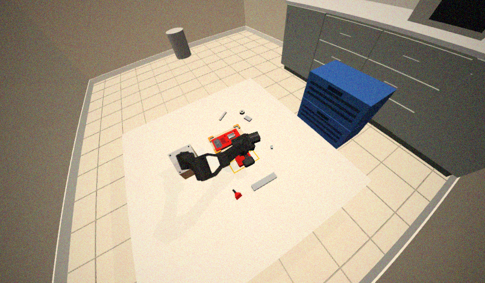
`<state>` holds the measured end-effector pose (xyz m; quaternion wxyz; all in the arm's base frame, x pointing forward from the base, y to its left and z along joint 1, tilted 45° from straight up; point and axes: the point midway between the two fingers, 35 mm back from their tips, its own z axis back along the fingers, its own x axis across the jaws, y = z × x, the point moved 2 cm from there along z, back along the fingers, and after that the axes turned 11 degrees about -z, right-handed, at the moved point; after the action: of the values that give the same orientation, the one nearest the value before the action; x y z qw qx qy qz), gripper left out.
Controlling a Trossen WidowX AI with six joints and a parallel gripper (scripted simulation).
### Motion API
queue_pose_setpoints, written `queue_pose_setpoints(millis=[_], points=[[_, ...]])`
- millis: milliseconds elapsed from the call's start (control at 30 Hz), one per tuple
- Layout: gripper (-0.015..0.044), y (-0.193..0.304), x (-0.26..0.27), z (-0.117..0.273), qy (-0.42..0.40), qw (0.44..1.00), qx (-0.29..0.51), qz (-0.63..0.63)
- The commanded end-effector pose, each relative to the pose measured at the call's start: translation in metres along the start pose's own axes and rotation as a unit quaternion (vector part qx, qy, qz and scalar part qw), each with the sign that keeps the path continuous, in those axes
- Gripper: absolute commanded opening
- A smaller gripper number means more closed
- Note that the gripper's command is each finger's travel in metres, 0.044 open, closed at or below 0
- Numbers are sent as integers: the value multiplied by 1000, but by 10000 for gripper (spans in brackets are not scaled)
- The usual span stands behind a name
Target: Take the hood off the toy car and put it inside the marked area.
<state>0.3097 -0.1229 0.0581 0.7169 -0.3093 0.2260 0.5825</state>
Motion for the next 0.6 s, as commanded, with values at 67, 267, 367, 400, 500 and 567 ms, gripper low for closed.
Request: queue_pose_setpoints(millis=[67,267,367,400,500,567], points=[[0,1,1,-4,-2,1000,1,3],[0,1,1,-6,-2,1000,1,3],[0,1,1,-8,-2,1000,1,3],[0,1,1,-8,-2,1000,1,3],[0,1,1,-10,-2,1000,1,3],[0,1,1,-11,-2,1000,1,3]])
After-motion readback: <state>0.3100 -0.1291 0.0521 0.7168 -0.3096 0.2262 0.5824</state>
